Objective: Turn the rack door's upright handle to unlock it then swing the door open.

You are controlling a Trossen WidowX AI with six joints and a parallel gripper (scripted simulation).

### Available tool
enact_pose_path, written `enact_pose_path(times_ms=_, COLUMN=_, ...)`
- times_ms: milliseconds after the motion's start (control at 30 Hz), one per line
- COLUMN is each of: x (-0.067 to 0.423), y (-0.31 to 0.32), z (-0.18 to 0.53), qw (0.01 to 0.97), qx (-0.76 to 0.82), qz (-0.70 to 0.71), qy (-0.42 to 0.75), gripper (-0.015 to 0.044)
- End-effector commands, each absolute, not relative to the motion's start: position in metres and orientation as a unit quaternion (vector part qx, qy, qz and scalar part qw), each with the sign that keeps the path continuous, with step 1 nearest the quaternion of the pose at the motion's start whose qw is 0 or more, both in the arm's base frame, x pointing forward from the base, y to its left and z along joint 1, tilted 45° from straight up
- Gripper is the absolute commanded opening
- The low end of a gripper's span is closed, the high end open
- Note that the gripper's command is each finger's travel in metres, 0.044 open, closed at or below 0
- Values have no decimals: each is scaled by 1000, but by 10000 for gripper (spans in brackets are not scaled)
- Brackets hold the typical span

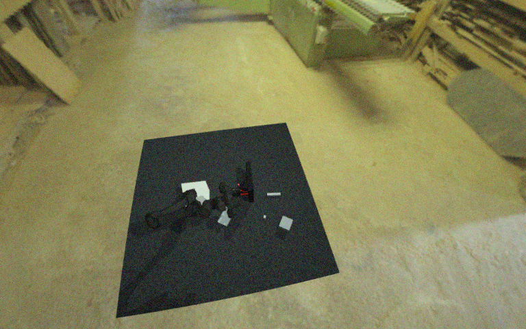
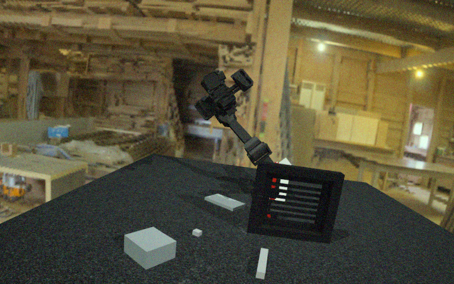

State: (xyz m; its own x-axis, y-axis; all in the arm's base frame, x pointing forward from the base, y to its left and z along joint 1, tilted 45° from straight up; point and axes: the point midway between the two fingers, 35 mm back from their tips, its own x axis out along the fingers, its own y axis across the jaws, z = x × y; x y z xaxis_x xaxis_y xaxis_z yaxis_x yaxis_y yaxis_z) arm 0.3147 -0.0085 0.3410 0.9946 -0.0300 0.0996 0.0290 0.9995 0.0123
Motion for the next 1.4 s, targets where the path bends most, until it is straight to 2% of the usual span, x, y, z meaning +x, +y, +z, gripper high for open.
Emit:
enact_pose_path(times_ms=0, x=315, y=-8, z=340, qw=999, qx=6, qz=-15, qy=-48, gripper=374)
enact_pose_path(times_ms=100, x=325, y=-8, z=330, qw=1000, qx=19, qz=-20, qy=-14, gripper=295)
enact_pose_path(times_ms=133, x=328, y=-8, z=326, qw=999, qx=24, qz=-23, qy=1, gripper=285)
enact_pose_path(times_ms=700, x=368, y=5, z=246, qw=965, qx=72, qz=-84, qy=236, gripper=285)
enact_pose_path(times_ms=1367, x=366, y=16, z=167, qw=866, qx=26, qz=-192, qy=462, gripper=285)
